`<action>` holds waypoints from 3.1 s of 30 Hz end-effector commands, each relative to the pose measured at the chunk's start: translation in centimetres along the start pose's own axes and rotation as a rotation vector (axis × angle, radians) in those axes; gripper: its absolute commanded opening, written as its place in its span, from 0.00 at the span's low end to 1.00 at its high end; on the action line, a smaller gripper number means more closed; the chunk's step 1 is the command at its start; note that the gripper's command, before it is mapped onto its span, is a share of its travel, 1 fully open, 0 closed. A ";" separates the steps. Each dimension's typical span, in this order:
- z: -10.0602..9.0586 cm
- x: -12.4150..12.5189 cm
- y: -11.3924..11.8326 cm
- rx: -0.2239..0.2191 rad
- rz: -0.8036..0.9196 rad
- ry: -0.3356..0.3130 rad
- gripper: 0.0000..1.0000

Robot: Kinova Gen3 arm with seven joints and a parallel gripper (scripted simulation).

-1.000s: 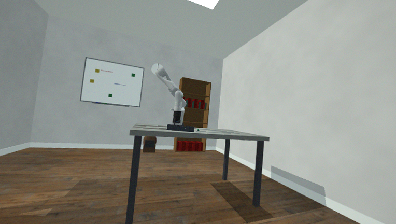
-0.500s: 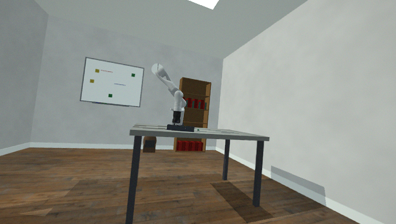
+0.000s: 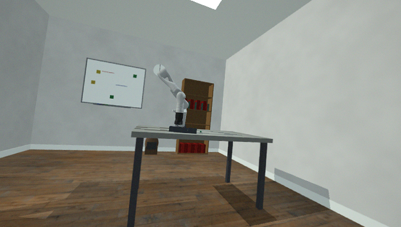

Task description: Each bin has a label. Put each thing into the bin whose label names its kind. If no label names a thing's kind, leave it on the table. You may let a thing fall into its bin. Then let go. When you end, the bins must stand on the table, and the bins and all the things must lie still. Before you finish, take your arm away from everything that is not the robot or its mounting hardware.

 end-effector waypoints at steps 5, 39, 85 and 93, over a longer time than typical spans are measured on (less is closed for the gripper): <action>0.0 0.0 0.0 -0.001 -0.005 -0.002 0.31; -6.1 0.1 -0.1 -0.003 -0.005 0.000 0.31; -6.7 -7.8 5.1 -0.007 0.008 -0.005 0.31; -6.8 -9.4 5.6 0.009 -0.165 -0.001 0.31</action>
Point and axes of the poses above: the point where the finger pads meet when closed, its own z axis out along the fingers, its own y axis across the jaws, x = y × z, the point moved 6 cm from there along -z, back along the fingers, and after that the axes turned 10 degrees about z, right-handed, at the moved point
